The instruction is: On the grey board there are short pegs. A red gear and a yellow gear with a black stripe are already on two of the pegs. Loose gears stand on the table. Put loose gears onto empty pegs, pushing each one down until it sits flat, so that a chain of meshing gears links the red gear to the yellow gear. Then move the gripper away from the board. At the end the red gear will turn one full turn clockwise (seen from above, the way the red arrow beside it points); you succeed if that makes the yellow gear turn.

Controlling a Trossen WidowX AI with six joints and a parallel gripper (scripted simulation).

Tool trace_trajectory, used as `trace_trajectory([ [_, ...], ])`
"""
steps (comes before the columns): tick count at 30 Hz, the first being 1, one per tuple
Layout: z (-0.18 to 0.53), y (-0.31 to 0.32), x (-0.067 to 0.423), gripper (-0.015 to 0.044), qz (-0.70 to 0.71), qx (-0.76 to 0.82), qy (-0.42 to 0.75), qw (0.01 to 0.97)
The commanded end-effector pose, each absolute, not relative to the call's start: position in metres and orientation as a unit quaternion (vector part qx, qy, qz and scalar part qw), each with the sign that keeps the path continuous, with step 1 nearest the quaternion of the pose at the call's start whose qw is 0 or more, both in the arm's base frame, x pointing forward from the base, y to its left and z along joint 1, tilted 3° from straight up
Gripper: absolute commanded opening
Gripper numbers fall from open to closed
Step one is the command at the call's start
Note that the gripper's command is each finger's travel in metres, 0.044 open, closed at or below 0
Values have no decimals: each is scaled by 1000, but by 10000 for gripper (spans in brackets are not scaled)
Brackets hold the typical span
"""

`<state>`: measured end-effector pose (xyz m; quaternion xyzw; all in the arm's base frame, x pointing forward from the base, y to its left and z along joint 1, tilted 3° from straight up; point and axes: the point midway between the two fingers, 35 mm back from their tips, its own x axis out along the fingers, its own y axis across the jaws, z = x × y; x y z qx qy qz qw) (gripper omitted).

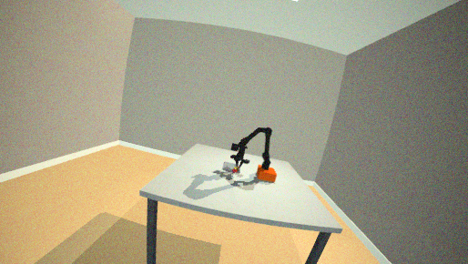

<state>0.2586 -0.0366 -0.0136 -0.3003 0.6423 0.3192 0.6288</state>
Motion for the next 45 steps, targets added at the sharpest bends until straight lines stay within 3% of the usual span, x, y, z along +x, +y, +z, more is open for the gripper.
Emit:
trace_trajectory([
  [1,-8,-37,260,140,332,-315,636,622],
  [10,35,-38,261,140,369,-352,615,602],
  [22,74,-37,257,440,365,-342,620,604],
  [45,74,-37,257,440,365,-342,620,604],
])
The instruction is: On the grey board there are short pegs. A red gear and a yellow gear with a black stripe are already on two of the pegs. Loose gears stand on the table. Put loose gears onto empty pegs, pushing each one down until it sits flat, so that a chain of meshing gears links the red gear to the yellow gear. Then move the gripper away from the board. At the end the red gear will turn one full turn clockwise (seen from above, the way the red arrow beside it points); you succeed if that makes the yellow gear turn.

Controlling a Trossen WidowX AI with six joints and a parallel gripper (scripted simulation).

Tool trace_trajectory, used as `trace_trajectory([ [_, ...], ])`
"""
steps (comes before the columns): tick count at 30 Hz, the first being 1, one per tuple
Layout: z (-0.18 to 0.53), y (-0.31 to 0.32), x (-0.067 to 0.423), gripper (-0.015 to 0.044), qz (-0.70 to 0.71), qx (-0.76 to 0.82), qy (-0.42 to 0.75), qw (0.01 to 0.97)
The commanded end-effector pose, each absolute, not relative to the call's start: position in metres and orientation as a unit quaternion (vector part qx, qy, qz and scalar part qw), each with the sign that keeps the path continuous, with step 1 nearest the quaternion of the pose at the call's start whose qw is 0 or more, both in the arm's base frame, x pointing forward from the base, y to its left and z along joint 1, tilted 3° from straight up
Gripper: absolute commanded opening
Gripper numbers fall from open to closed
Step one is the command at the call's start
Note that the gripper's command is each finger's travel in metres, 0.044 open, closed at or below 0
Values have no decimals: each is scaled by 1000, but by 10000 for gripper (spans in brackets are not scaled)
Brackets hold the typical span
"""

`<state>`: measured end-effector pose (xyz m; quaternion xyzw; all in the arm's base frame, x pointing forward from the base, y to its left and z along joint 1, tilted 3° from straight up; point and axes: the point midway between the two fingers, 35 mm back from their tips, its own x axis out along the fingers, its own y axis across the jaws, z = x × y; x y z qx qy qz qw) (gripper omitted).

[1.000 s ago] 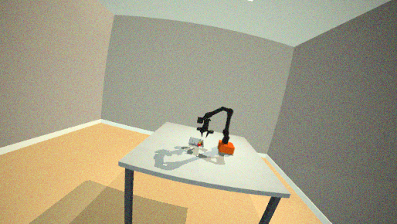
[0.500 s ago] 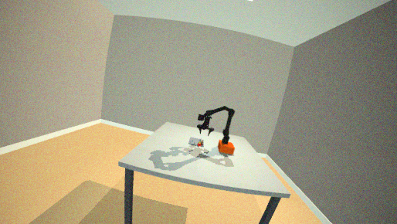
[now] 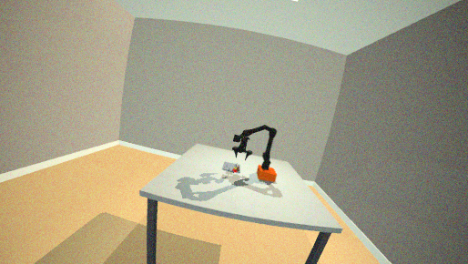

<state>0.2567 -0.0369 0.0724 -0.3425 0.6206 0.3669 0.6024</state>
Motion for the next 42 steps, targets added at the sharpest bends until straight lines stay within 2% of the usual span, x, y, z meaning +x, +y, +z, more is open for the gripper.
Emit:
trace_trajectory([
  [1,74,-37,257,440,365,-342,620,604],
  [20,74,-35,258,440,365,-342,620,604],
  [29,99,78,280,440,367,-341,617,607],
  [37,122,192,251,440,372,-336,616,607],
  [42,124,201,247,440,372,-335,617,607],
])
